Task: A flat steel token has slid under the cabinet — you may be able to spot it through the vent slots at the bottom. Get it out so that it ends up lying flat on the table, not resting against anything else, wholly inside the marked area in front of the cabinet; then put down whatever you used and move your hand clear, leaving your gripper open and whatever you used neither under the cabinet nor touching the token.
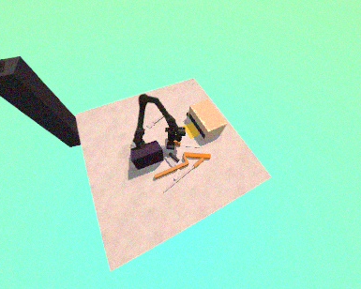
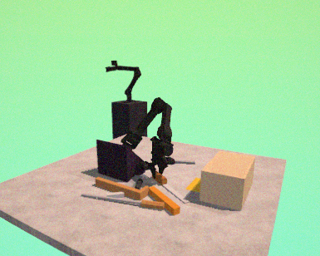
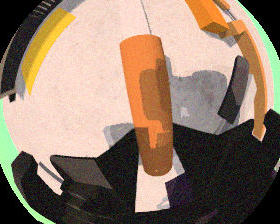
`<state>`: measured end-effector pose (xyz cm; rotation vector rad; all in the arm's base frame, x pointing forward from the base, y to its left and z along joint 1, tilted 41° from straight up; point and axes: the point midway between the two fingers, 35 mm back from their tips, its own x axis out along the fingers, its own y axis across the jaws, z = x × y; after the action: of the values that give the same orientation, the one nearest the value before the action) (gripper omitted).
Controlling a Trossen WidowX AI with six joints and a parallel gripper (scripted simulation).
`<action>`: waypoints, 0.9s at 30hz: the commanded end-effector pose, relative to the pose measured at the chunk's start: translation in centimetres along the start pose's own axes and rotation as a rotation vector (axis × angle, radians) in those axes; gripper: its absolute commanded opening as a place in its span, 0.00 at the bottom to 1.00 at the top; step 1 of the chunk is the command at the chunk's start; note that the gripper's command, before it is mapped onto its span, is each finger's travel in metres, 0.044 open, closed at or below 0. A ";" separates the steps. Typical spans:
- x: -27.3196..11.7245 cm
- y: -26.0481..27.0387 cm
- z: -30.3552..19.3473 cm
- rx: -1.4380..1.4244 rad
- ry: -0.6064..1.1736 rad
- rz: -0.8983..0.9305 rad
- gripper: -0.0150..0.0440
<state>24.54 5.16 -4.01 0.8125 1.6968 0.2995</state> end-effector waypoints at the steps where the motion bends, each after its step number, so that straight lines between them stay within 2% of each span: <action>1: -0.1 -0.8 0.2 0.004 -0.004 -0.004 0.25; 27: -0.1 -4.1 0.7 0.005 -0.005 -0.006 0.25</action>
<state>23.77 2.53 -6.19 0.8111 1.6965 0.2969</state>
